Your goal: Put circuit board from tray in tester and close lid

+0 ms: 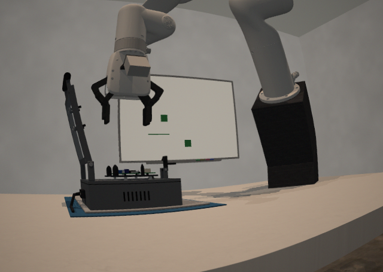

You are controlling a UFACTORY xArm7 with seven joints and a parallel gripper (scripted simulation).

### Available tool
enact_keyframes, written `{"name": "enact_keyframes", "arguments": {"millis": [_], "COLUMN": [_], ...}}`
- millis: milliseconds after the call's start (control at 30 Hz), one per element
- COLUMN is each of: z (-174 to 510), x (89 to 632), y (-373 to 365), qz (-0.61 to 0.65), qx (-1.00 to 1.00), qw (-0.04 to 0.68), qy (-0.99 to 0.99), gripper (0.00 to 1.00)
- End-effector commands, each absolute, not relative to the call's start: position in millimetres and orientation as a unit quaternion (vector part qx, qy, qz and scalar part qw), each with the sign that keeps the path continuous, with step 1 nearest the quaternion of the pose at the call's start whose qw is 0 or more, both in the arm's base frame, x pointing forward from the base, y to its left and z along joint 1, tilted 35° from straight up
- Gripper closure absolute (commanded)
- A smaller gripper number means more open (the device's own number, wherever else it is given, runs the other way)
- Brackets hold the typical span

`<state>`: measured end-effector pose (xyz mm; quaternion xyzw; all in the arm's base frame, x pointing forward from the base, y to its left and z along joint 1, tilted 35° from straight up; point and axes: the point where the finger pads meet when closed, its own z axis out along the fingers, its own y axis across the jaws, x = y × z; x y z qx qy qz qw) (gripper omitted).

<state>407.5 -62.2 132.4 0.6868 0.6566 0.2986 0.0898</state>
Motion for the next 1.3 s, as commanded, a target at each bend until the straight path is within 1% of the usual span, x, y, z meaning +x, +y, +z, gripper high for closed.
{"name": "enact_keyframes", "arguments": {"millis": [0,400,667,1133,1167,1267], "z": [166.2,211.2,228.8,237.9,237.9,237.9], "x": [384.1,356.2,345.4,339.7,339.7,339.7], "y": [-73.0,-88.9,-95.1,-98.3,-98.3,-98.3], "qz": [0.295,0.295,0.295,0.295,0.295,0.295], "qx": [0.686,0.686,0.686,0.686,0.686,0.686], "qw": [0.075,0.076,0.076,0.076,0.076,0.076], "qy": [0.661,0.661,0.661,0.661,0.661,0.661], "gripper": [0.00,0.00,0.00,0.00,0.49,0.49]}}
